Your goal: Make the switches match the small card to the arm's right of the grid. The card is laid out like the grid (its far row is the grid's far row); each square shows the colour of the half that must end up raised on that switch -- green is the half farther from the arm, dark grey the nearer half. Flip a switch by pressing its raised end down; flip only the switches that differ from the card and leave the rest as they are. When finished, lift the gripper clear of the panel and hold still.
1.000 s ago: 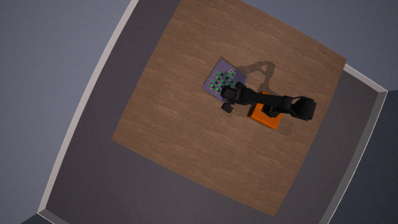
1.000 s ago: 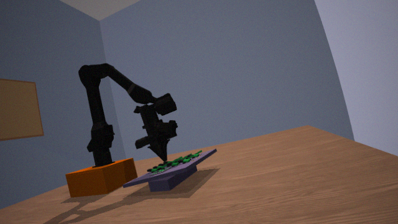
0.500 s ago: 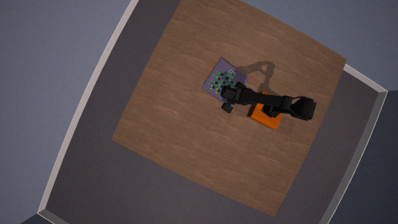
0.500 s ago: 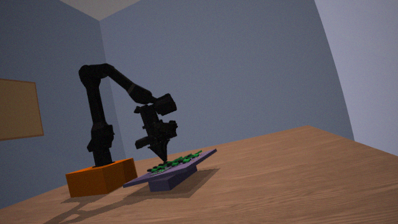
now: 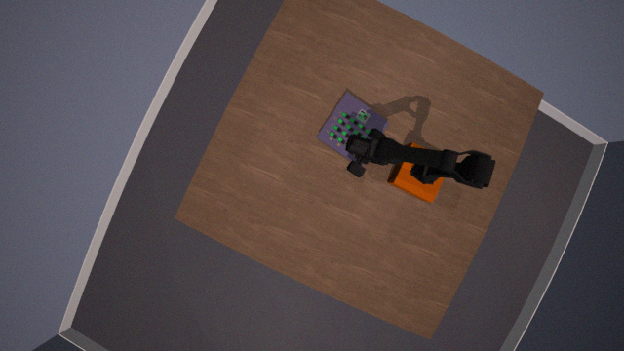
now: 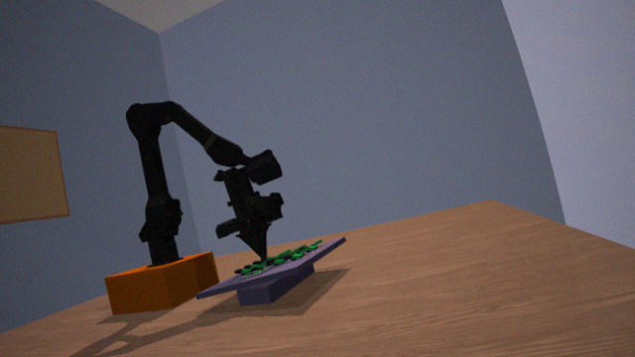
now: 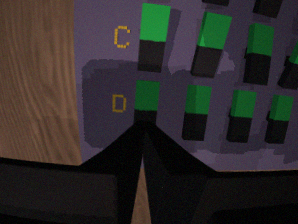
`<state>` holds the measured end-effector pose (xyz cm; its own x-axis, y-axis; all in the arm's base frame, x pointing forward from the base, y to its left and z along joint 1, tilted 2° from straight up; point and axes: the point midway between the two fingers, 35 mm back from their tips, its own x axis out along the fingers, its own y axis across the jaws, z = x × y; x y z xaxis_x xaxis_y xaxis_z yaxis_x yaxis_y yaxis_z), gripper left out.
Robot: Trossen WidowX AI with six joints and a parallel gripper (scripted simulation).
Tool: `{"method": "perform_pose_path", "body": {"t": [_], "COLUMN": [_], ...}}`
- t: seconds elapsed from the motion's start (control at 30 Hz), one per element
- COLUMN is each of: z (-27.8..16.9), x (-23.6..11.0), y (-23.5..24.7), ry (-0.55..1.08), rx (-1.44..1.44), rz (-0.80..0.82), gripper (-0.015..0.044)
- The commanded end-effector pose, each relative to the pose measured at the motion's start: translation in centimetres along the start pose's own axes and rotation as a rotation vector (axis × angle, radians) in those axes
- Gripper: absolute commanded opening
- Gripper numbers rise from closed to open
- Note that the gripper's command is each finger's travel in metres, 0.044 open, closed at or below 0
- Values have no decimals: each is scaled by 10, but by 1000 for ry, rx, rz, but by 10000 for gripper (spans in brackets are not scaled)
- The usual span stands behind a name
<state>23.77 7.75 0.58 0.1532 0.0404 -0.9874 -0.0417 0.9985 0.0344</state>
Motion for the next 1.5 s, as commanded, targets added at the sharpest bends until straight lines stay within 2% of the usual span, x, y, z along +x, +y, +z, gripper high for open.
{"method": "perform_pose_path", "body": {"t": [0.0, 0.67, 0.73, 0.87, 1.07, 1.37, 1.47], "z": [1, 1, 2, 4, 4, 5, 4], "x": [1, 3, -7, -59, -62, -62, -62], "y": [0, 0, 0, 0, -2, -90, -97], "ry": [-5, -5, 3, 20, 22, 22, 21], "rx": [1, 1, 0, 1, 1, -1, -1], "rz": [-2, -2, 0, -2, -3, -12, -12], "gripper": [0, 0, 0, 0, 0, 0, 0]}}
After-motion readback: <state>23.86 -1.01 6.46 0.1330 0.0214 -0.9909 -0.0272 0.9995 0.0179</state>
